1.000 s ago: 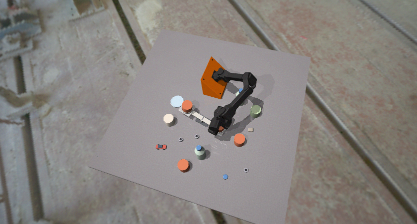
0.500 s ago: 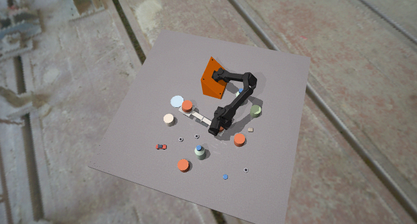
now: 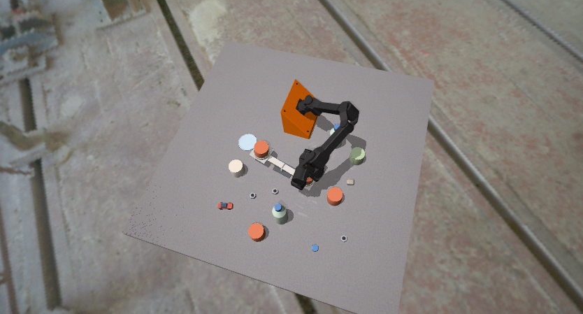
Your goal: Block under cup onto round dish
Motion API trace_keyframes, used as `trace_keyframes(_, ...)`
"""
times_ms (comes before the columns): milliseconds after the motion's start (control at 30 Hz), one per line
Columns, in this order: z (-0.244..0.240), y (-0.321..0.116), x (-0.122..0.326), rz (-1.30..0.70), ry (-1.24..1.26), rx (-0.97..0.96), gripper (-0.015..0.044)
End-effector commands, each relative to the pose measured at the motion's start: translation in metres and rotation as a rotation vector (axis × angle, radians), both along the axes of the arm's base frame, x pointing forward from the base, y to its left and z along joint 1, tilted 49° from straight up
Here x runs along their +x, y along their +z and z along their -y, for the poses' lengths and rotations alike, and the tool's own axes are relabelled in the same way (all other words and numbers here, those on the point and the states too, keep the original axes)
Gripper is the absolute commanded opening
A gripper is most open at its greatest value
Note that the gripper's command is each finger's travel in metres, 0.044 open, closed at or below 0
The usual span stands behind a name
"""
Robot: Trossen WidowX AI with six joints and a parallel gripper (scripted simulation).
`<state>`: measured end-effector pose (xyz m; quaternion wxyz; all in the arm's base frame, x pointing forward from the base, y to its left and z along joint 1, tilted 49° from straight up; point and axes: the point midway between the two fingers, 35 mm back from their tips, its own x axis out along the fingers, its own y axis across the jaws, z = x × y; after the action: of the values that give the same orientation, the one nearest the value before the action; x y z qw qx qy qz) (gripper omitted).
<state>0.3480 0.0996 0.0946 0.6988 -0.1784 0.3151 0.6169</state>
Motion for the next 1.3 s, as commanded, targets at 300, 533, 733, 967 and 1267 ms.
trace_keyframes(300, 0.015, 0.01, 0.004, 0.001, -0.011, -0.003, 0.0)
trace_keyframes(533, 0.022, 0.016, 0.004, -0.002, -0.014, -0.004, 0.0)
trace_keyframes(733, 0.028, 0.02, 0.005, -0.004, -0.016, -0.005, 0.0)
trace_keyframes(967, 0.035, 0.026, 0.005, -0.007, -0.019, -0.005, 0.0)
trace_keyframes(1267, 0.044, 0.033, 0.005, -0.011, -0.022, -0.005, 0.0)
